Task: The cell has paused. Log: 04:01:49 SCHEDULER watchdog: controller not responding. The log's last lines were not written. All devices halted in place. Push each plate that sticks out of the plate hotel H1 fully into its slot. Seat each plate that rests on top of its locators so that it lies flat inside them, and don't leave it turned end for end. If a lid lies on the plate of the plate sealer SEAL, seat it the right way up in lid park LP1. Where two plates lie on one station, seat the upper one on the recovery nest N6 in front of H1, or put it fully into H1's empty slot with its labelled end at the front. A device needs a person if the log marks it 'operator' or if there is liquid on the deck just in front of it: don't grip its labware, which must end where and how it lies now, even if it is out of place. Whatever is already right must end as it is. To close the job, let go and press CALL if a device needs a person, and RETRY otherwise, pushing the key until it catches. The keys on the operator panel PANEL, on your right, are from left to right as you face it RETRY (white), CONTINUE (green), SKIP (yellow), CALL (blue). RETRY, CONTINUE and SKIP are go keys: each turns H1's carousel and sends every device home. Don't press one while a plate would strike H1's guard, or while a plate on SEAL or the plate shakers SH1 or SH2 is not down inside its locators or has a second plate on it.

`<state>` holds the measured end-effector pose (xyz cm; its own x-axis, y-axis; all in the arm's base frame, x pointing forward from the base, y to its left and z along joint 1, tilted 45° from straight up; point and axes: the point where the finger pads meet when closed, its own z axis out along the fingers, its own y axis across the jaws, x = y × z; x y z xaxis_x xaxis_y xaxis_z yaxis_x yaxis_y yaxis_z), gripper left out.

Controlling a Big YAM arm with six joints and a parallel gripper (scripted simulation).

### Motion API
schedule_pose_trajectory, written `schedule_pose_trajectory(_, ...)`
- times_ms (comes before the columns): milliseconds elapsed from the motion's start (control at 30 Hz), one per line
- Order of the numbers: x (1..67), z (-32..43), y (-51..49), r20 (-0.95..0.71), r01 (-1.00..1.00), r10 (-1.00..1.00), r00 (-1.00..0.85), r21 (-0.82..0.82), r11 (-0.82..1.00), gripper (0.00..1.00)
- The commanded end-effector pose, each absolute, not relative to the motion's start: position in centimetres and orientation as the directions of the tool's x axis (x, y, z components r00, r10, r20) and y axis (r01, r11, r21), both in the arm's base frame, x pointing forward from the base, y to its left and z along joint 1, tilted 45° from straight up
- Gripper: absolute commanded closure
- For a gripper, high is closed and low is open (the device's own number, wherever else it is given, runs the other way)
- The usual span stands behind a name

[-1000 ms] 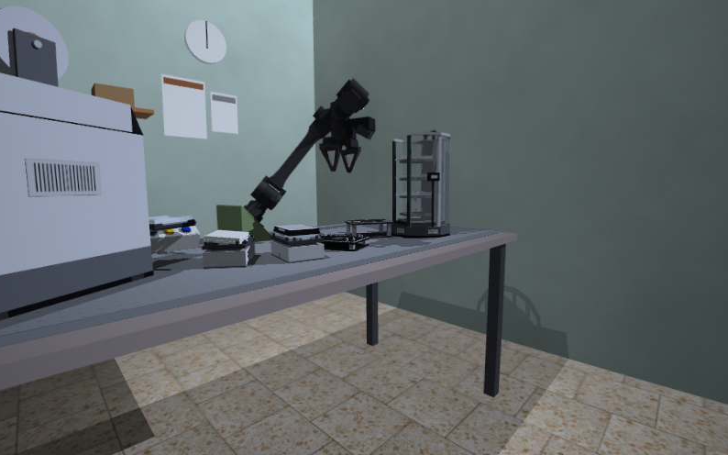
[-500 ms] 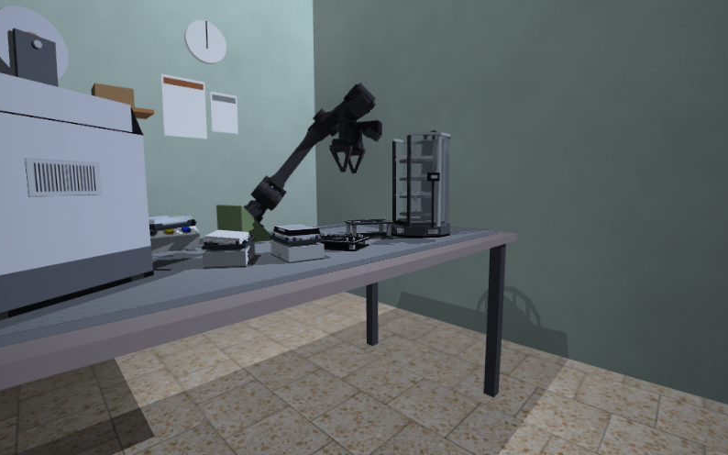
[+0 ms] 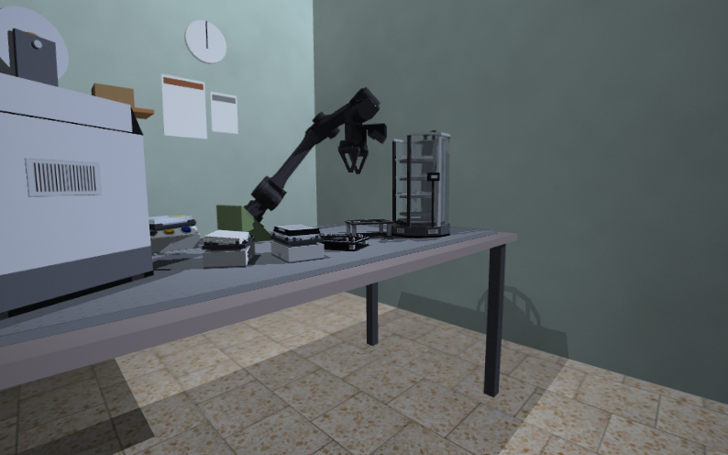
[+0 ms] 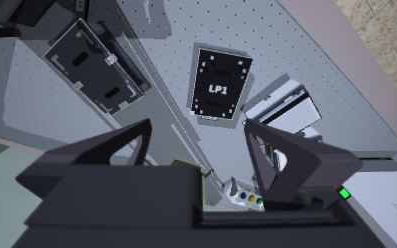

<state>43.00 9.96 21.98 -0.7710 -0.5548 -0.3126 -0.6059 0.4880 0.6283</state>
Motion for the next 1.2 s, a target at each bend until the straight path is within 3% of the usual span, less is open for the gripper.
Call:
schedule_pose_trajectory(0, 41.7, 23.3, 11.8, -0.305, -0.607, -0.566, -0.766, 0.633, 0.481, 0.0)
schedule_pose_trajectory(767, 38.9, 27.1, 15.1, -0.308, -0.61, -0.566, -0.764, 0.63, 0.481, 0.0)
schedule_pose_trajectory(1067, 36.6, 28.8, 16.2, -0.486, -0.814, -0.688, -0.539, 0.509, 0.279, 0.0)
schedule_pose_trajectory(1167, 35.9, 29.4, 16.6, -0.485, -0.814, -0.688, -0.539, 0.509, 0.279, 0.0)
